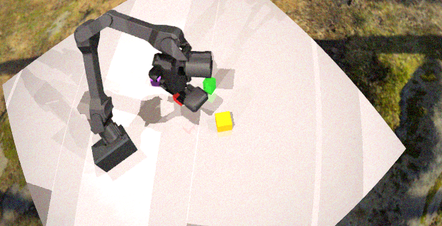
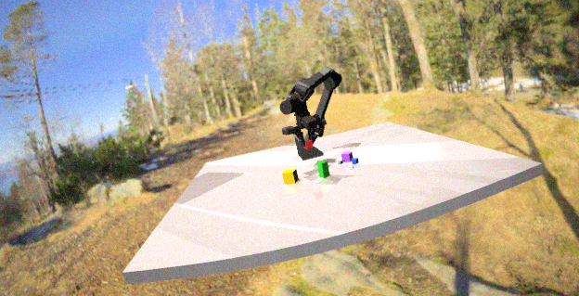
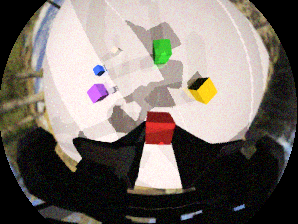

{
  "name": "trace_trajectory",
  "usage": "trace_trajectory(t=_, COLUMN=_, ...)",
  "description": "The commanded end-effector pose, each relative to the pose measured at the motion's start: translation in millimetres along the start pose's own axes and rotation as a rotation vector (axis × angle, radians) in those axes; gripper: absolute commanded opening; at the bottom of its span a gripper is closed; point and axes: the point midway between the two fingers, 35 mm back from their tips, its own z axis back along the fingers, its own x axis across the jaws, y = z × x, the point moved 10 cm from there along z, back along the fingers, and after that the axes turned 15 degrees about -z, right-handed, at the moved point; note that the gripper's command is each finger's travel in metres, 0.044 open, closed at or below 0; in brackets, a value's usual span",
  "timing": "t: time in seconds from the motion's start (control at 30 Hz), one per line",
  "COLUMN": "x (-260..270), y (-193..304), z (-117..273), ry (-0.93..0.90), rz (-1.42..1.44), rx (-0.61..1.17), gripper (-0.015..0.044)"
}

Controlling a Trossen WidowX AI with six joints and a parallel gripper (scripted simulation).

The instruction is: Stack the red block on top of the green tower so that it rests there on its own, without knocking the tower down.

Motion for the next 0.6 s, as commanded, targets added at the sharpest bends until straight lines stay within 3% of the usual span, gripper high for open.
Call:
trace_trajectory(t=0.0, x=0.5, y=0.6, z=14.5, ry=0.003, rz=0.003, rx=0.004, gripper=0.0000)
trace_trajectory(t=0.3, x=0.3, y=-3.1, z=15.0, ry=0.003, rz=0.003, rx=0.004, gripper=0.0000)
trace_trajectory(t=0.57, x=5.4, y=-35.1, z=18.9, ry=0.010, rz=0.001, rx=-0.002, gripper=0.0000)
